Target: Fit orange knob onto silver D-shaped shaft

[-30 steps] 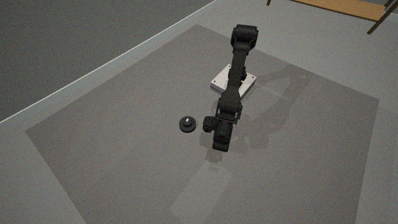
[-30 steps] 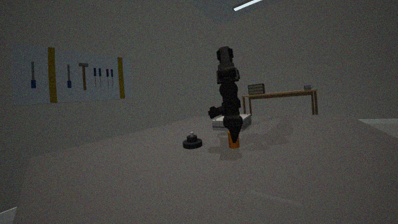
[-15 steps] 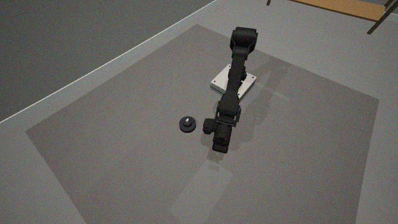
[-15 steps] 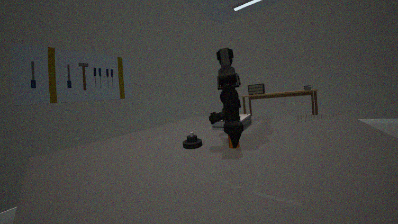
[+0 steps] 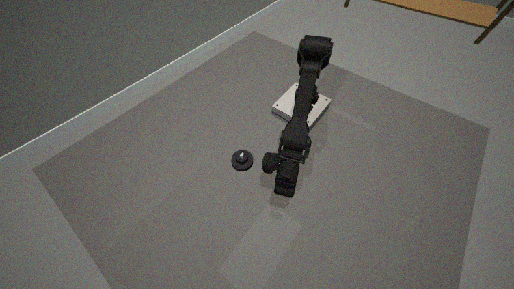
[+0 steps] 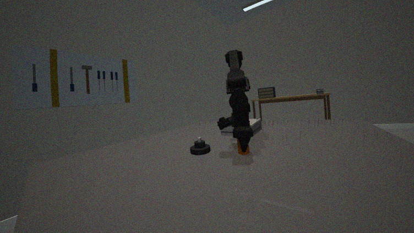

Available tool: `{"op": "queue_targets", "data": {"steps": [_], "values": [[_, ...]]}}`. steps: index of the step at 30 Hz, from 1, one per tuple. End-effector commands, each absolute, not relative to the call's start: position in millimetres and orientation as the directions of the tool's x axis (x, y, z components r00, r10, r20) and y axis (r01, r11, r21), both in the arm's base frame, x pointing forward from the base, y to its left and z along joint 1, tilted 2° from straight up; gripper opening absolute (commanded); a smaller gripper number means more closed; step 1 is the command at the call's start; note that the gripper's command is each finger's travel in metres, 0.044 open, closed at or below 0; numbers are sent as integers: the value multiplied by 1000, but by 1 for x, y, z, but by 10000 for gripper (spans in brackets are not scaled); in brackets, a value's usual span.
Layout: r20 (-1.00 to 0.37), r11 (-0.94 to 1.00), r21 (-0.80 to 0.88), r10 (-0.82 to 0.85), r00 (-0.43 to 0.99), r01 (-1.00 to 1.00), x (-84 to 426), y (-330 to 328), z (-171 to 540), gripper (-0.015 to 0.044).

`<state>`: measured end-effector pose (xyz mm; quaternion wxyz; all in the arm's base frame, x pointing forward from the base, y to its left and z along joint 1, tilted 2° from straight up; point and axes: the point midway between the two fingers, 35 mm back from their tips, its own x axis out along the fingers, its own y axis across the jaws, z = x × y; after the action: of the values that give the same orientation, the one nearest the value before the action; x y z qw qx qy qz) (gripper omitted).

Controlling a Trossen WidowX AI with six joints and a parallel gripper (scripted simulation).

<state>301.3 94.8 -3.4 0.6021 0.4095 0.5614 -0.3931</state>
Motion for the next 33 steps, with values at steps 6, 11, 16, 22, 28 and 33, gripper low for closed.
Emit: {"op": "queue_targets", "data": {"steps": [6,11,16,22,28,33], "values": [[-998,359,48,-18,59,932,303,95,9,0],[-998,359,49,-18,59,932,305,97,24,0],[-998,359,49,-18,59,932,305,97,38,0],[-998,359,49,-18,59,932,305,98,57,0],[-998,359,49,-18,59,932,304,99,75,0],[-998,359,49,-18,59,932,303,99,91,0]]}}
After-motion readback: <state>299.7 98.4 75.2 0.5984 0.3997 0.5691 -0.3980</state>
